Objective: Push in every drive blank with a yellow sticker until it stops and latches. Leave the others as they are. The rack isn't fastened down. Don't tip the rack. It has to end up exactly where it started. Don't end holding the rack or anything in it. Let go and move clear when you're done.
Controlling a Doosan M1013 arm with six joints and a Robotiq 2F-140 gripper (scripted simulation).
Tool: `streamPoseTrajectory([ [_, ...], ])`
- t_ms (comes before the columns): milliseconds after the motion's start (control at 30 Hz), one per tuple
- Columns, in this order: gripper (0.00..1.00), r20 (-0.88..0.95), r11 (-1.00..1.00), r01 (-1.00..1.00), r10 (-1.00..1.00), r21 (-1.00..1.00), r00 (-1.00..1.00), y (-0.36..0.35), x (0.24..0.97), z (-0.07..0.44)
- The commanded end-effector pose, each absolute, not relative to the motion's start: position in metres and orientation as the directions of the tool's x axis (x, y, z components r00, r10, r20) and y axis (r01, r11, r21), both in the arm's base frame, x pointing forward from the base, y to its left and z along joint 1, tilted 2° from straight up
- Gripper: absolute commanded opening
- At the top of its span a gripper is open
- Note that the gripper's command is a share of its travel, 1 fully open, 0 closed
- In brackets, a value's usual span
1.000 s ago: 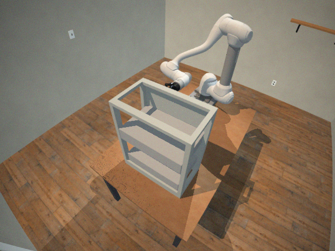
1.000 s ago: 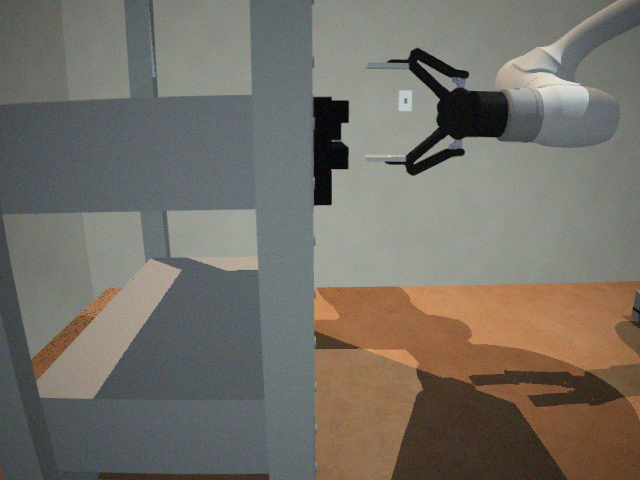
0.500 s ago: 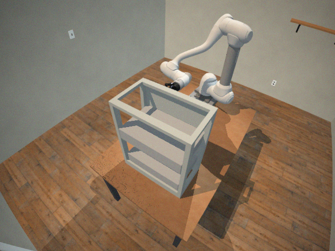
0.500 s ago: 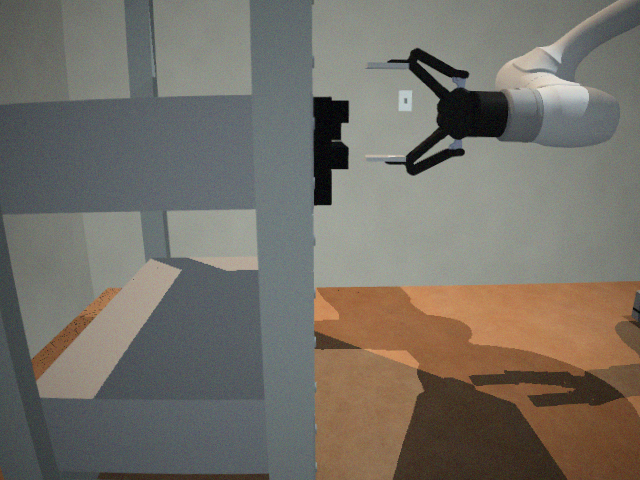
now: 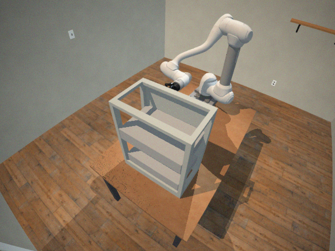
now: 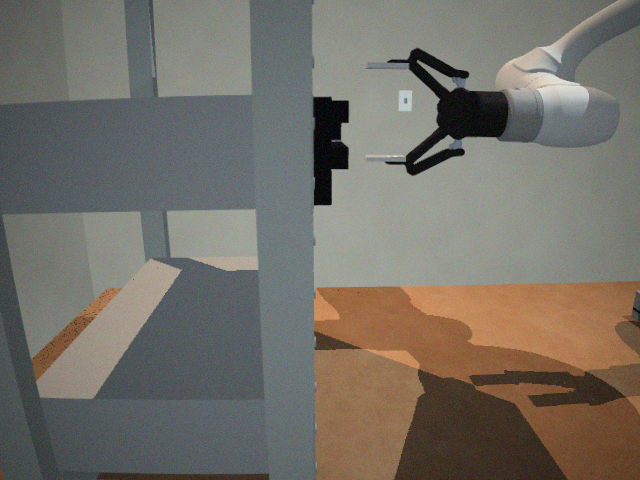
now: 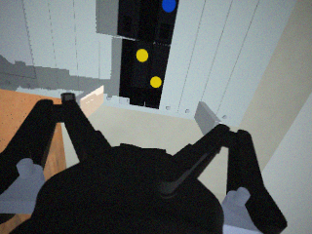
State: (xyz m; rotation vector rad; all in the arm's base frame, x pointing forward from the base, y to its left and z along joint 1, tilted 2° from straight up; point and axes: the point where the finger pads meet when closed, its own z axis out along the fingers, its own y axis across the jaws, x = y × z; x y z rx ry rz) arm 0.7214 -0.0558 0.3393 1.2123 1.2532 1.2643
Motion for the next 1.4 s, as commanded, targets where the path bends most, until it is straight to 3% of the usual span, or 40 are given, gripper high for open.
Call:
streamPoseTrajectory([
  [0, 1.00, 0.027, -0.026, 0.018, 0.998, 1.000, -0.059, -0.0558, 0.7214, 0.3394],
  [1033, 1.00, 0.027, -0.026, 0.018, 0.998, 1.000, -0.059, -0.0558, 0.7214, 0.3394],
  [1067, 0.00, 0.027, -0.026, 0.018, 0.998, 1.000, -0.059, -0.0558, 0.7214, 0.3394],
  [1367, 0.00, 0.027, -0.026, 0.018, 0.998, 1.000, -0.059, -0.0558, 0.7214, 0.3394],
])
